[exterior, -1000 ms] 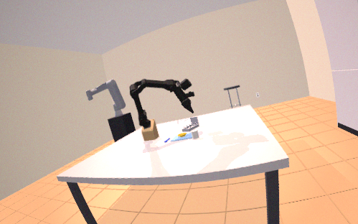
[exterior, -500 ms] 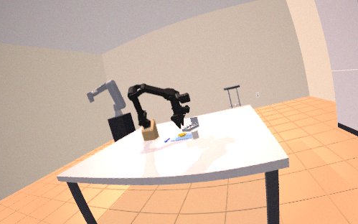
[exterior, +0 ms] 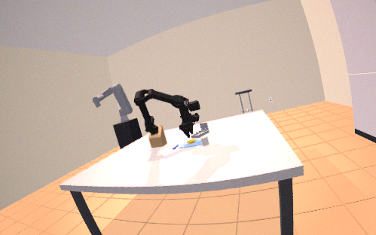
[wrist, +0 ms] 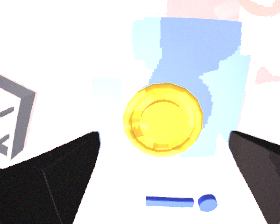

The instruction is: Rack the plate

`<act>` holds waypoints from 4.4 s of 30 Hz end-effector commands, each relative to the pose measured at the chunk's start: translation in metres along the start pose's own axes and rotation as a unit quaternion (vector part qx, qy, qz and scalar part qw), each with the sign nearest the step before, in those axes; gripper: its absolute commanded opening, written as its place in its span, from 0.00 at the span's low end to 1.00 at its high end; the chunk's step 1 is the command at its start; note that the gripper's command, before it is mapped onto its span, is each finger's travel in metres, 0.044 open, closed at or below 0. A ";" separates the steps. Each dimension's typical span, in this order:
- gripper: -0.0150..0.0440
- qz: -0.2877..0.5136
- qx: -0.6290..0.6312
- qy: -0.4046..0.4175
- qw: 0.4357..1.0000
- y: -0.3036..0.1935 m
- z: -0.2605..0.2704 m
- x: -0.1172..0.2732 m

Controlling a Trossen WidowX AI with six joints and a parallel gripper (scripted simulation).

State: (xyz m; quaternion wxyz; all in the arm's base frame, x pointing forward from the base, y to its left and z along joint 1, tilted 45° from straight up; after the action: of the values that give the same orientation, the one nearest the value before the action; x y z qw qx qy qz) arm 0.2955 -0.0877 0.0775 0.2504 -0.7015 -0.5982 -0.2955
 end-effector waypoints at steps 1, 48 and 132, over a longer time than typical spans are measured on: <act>0.93 0.001 0.002 0.001 1.000 -0.001 0.000 -0.008; 0.72 0.001 0.002 -0.001 1.000 -0.004 -0.002 -0.044; 0.25 0.090 -0.110 0.105 0.984 -0.031 0.097 0.084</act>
State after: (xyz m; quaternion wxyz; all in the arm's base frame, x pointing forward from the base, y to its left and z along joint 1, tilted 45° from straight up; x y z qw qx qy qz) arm 0.2869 0.0504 0.0763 0.2151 -0.7478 -0.4772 -0.4083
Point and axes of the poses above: the point midway between the two fingers, 35 mm back from their tips, its own x axis back along the fingers, its own z axis across the jaws, y = z × x, the point moved 6 cm from there along x, back along the fingers, and after that the axes turned 3 degrees about -x, right-handed, at the moved point
